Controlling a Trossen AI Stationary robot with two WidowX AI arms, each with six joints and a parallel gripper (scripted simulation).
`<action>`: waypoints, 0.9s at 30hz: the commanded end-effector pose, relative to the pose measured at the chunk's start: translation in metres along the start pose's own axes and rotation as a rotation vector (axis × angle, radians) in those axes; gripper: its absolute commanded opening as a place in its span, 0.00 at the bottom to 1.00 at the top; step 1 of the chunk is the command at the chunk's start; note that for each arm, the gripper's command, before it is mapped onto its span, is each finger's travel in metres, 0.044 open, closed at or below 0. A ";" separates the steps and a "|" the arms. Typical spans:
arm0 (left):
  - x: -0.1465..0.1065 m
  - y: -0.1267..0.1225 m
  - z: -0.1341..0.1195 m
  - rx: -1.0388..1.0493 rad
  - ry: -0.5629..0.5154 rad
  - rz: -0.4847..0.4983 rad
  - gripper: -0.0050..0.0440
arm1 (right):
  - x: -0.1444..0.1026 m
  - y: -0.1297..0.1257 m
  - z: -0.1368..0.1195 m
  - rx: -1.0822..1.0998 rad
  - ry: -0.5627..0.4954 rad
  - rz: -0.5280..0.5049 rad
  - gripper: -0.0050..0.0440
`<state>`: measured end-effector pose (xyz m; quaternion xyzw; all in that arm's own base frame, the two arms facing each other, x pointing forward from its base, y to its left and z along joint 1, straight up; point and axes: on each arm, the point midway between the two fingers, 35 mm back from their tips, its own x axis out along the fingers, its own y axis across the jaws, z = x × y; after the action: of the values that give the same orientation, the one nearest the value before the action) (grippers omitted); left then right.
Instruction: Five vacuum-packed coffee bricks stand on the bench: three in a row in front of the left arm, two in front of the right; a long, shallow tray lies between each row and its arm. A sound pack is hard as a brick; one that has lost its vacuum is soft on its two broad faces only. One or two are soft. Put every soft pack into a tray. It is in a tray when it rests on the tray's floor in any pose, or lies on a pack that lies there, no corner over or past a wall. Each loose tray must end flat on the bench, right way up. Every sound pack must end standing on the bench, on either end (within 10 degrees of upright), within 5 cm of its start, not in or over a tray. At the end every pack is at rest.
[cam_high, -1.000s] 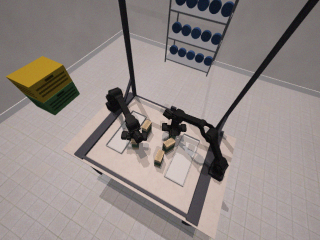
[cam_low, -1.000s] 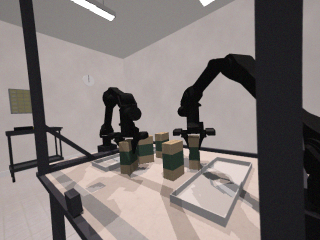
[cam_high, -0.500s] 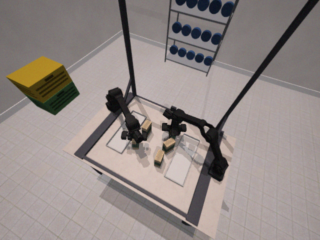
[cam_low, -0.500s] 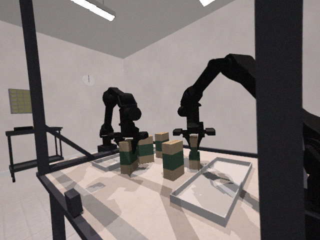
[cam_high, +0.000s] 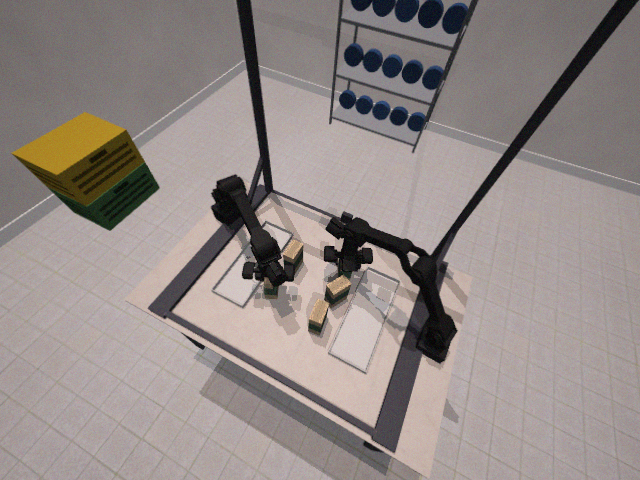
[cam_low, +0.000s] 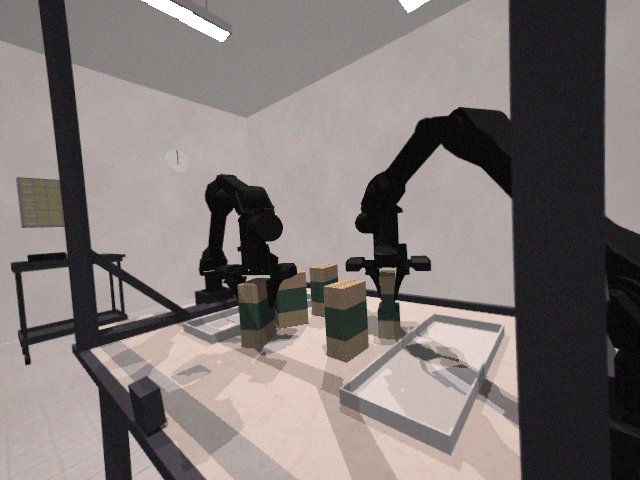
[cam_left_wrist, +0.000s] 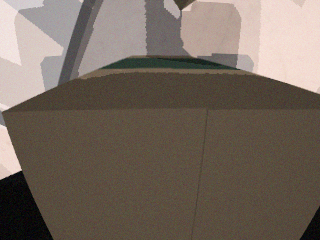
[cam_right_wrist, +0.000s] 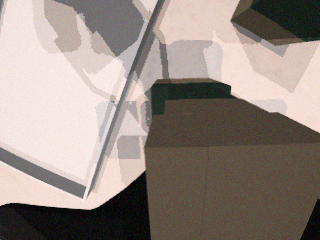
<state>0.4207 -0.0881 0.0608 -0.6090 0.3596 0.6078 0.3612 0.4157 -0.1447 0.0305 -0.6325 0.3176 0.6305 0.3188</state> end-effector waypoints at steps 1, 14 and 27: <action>-0.009 -0.002 -0.002 -0.005 0.018 -0.019 0.83 | -0.009 -0.002 -0.003 -0.004 0.022 -0.013 0.33; -0.009 -0.002 -0.002 -0.005 0.018 -0.019 0.83 | -0.033 -0.001 -0.002 -0.004 0.022 -0.013 0.33; -0.009 -0.002 -0.002 -0.005 0.018 -0.019 0.83 | -0.055 -0.001 -0.002 -0.004 0.022 -0.013 0.33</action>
<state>0.4207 -0.0880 0.0607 -0.6089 0.3596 0.6079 0.3612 0.4103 -0.1427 0.0558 -0.6178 0.3195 0.6449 0.3168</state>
